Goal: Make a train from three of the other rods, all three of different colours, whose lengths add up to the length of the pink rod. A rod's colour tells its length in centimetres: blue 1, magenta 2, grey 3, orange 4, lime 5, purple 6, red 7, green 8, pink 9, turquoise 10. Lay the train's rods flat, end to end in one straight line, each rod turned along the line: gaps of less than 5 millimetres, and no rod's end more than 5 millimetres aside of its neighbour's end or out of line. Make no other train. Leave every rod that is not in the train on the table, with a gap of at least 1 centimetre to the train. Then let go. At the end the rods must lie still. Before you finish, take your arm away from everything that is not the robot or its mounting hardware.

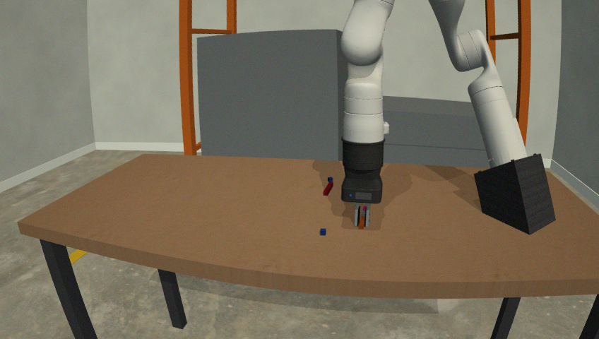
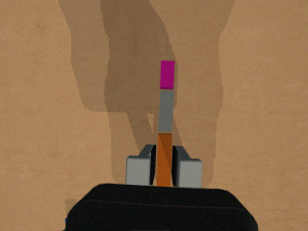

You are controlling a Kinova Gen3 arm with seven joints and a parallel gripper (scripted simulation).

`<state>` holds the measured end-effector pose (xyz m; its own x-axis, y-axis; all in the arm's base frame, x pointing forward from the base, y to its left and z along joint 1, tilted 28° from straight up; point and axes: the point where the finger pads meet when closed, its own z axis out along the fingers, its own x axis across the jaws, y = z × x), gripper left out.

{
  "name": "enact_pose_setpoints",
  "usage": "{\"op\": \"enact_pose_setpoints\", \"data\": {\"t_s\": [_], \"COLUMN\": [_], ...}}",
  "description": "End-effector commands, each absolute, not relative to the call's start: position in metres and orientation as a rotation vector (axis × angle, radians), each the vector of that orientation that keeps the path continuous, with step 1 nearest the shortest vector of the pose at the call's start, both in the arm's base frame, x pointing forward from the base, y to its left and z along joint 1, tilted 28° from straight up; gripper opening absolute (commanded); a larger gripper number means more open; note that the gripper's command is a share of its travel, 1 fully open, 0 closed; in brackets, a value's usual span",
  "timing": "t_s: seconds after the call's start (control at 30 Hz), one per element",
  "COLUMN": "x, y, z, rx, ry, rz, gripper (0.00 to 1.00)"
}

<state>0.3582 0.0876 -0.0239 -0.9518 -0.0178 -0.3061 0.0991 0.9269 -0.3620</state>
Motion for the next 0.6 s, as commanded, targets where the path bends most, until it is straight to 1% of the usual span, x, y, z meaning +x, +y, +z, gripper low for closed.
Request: {"op": "enact_pose_setpoints", "data": {"t_s": [0.0, 0.1, 0.13, 0.2, 0.23, 0.57], "x": [0.3584, 0.3584, 0.3584, 0.3584, 0.3584, 0.3583], "y": [0.0882, 0.0882, 0.0882, 0.0882, 0.0882, 0.0882], "z": [-0.0237, -0.0237, -0.0237, -0.0237, -0.0237, -0.0235], "rx": [0.060, 0.060, 0.060, 0.060, 0.060, 0.060], "ry": [2.779, 2.779, 2.779, 2.779, 2.779, 2.779], "rz": [-0.543, -0.543, -0.543, -0.543, -0.543, -0.543], "gripper": [0.42, 0.42, 0.48, 0.48, 0.54, 0.54]}}
